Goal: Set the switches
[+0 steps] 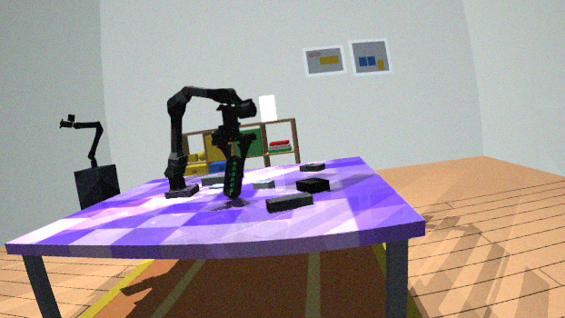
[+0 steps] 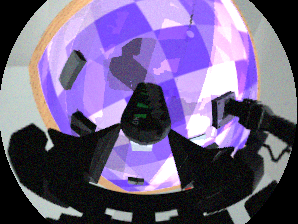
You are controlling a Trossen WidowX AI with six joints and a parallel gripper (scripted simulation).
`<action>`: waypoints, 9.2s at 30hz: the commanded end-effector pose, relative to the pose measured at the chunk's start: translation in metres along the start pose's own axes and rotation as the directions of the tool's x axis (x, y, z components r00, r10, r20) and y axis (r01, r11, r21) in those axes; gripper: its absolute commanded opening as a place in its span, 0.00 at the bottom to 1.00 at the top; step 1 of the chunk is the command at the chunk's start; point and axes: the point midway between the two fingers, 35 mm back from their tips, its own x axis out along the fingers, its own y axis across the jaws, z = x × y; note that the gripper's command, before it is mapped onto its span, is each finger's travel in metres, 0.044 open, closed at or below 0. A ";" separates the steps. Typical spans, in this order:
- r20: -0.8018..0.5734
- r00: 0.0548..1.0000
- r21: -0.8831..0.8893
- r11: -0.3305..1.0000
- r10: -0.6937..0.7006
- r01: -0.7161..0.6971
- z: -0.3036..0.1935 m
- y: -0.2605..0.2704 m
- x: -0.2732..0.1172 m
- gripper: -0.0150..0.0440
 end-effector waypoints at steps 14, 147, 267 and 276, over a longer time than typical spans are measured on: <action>0.001 1.000 0.006 1.000 -0.011 0.011 -0.012 -0.001 0.009 0.83; -0.005 1.000 0.006 1.000 -0.012 0.012 -0.087 -0.001 0.076 0.83; -0.010 1.000 0.004 1.000 -0.011 0.011 -0.037 0.000 0.009 0.25; -0.010 1.000 0.000 1.000 -0.011 0.011 -0.037 0.000 0.009 0.57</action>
